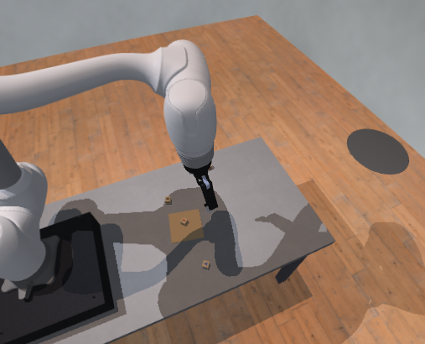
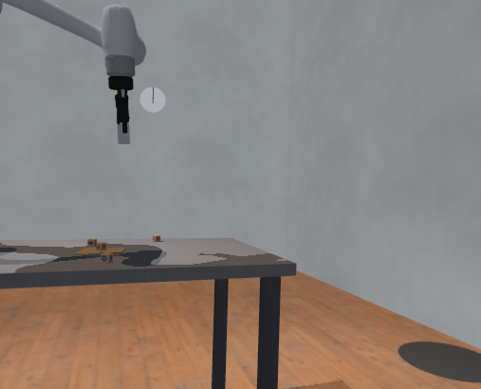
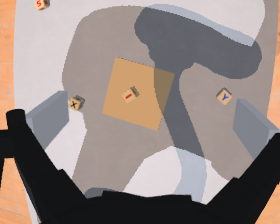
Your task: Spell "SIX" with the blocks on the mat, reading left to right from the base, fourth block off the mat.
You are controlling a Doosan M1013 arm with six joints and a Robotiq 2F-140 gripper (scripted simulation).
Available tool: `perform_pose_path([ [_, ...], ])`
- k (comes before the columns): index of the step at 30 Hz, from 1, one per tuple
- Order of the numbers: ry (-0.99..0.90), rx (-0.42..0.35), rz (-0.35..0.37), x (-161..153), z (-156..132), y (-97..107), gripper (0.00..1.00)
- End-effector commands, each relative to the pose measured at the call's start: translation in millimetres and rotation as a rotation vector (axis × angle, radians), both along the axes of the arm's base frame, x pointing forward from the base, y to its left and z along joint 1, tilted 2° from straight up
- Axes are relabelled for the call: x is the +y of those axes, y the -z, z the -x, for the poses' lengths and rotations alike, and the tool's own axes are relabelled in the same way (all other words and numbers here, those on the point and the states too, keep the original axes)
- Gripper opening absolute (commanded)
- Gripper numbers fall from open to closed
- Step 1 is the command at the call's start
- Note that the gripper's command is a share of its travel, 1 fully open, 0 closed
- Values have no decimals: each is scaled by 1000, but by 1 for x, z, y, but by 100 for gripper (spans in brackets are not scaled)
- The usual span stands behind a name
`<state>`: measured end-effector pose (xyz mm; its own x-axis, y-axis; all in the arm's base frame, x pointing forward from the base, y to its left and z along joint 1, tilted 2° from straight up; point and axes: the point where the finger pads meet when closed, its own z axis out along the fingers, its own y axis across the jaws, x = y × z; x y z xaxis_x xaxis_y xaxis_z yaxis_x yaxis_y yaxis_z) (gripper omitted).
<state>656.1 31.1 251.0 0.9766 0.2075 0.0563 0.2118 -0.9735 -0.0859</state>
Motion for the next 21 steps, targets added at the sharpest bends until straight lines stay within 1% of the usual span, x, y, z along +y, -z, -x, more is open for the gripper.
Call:
perform_pose_path([
  [1, 122, 36, 55, -18, 3, -42, 100],
  [3, 179, 44, 78, -27, 5, -61, 100],
  [4, 161, 45, 72, -33, 3, -55, 100],
  [6, 13, 27, 17, -41, -6, -7, 100],
  [7, -35, 18, -2, -44, -8, 10, 100],
  [8, -55, 14, -9, -46, -9, 17, 100],
  [9, -55, 14, -9, -46, -9, 17, 100],
  [10, -118, -2, -31, -50, -11, 38, 100],
  [12, -118, -2, -31, -50, -11, 38, 100],
  [13, -179, -20, -52, -55, -12, 60, 100],
  [15, -182, -21, -53, -56, -12, 61, 100],
  [16, -240, -42, -70, -61, -13, 82, 100],
  [17, -240, -42, -70, -61, -13, 82, 100],
  [18, -294, -63, -85, -67, -13, 102, 100],
  [19, -294, -63, -85, -67, -13, 102, 100],
  [20, -345, -85, -96, -73, -12, 122, 100],
  [21, -345, -85, -96, -73, -12, 122, 100],
])
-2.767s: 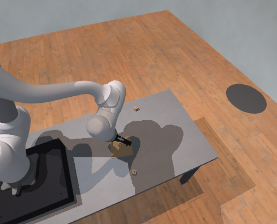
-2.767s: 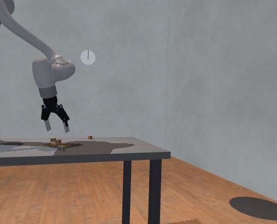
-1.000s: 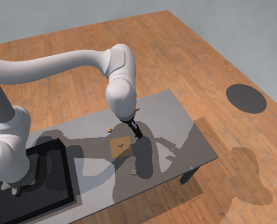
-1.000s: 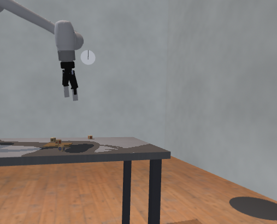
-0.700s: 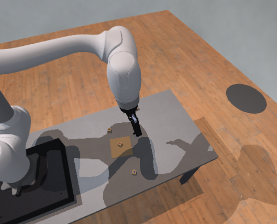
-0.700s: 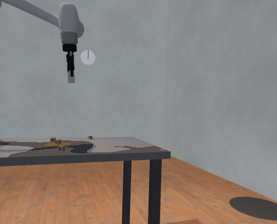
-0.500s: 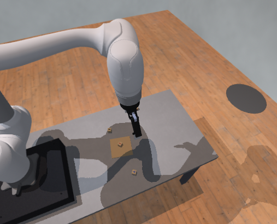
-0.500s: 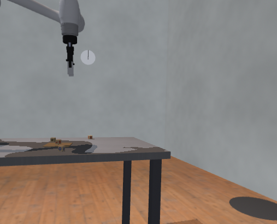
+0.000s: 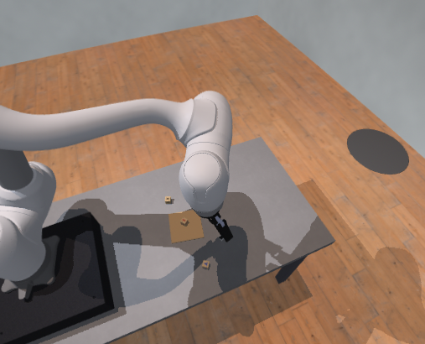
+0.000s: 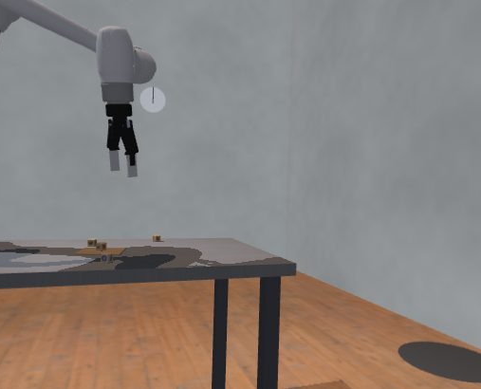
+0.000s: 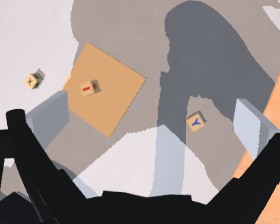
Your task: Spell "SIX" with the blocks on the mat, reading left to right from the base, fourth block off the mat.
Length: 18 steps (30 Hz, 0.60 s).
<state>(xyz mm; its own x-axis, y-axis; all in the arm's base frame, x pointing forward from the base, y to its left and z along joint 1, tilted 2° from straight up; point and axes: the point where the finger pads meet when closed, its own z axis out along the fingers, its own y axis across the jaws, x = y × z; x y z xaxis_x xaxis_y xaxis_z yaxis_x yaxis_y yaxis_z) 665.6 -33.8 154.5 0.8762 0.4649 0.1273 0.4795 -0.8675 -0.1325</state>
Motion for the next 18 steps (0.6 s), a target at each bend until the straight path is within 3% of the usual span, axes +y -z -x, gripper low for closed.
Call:
perform_pose_path([
  [1, -108, -53, -40, -14, -1, 43, 100],
  [2, -108, -53, -40, -14, -1, 43, 100],
  [5, -190, -96, -52, -26, 3, 76, 100],
  [8, -190, -96, -52, -26, 3, 76, 100],
  [10, -259, -133, -55, -38, 8, 105, 100],
  [11, -259, -133, -55, -38, 8, 105, 100],
  [13, -315, -164, -52, -48, 14, 129, 100],
  [18, -379, -198, -42, -61, 24, 156, 100],
])
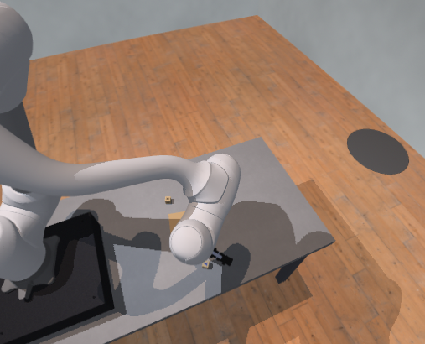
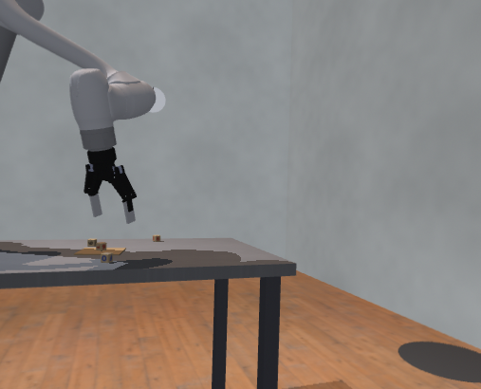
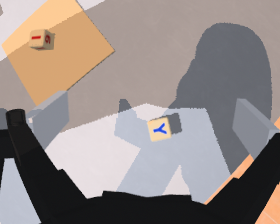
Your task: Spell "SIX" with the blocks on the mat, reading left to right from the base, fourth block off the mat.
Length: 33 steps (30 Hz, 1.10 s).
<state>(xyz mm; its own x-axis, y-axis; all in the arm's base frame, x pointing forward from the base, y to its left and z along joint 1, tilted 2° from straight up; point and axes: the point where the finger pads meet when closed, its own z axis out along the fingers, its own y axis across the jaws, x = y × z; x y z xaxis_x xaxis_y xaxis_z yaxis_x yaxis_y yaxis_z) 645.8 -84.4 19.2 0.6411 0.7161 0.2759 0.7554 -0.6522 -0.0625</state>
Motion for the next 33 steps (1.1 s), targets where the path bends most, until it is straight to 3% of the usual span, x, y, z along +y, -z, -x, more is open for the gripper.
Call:
perform_pose_path([
  [1, -56, -45, -1, -14, 7, 27, 100],
  [5, -96, -68, 10, -23, 14, 45, 100],
  [10, -106, -74, 13, -26, 17, 50, 100],
  [33, -108, -75, 14, -26, 17, 51, 100],
])
